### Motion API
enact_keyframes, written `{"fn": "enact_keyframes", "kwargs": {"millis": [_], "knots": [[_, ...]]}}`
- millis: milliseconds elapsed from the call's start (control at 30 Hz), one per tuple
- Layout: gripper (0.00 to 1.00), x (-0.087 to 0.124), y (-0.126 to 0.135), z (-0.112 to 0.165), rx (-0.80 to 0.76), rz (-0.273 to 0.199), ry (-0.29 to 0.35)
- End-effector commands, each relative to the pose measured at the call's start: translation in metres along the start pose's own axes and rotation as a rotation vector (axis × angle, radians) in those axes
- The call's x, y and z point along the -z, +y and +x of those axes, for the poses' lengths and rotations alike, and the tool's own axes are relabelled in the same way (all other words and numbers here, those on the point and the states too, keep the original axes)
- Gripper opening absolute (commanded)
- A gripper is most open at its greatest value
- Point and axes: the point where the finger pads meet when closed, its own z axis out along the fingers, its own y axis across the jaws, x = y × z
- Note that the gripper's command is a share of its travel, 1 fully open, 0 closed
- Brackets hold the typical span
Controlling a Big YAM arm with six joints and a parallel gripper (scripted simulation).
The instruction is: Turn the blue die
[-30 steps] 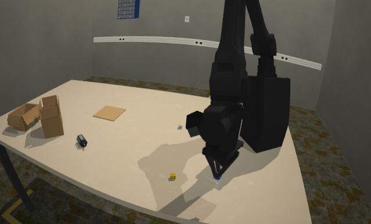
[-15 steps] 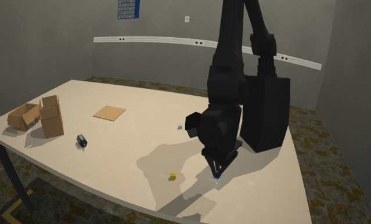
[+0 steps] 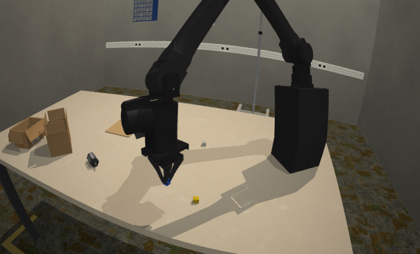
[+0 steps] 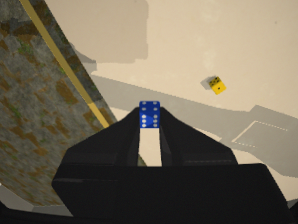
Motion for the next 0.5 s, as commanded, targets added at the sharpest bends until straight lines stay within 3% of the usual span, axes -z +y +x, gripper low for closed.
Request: {"fn": "enact_keyframes", "kwargs": {"millis": [0,33,133,200,233,267,467], "knots": [[0.11,-0.010,0.017,-0.054,0.125,0.014,0.011],[0.11,-0.008,0.017,-0.086,0.148,0.011,0.010],[0.11,-0.010,0.018,-0.092,0.148,0.011,0.010],[0.11,-0.008,0.009,-0.172,0.194,0.007,0.006],[0.11,-0.008,0.010,-0.174,0.194,0.006,0.006],[0.11,-0.004,0.001,-0.202,0.217,0.006,0.002],[0.11,-0.004,-0.028,-0.296,0.262,0.005,-0.003]]}}
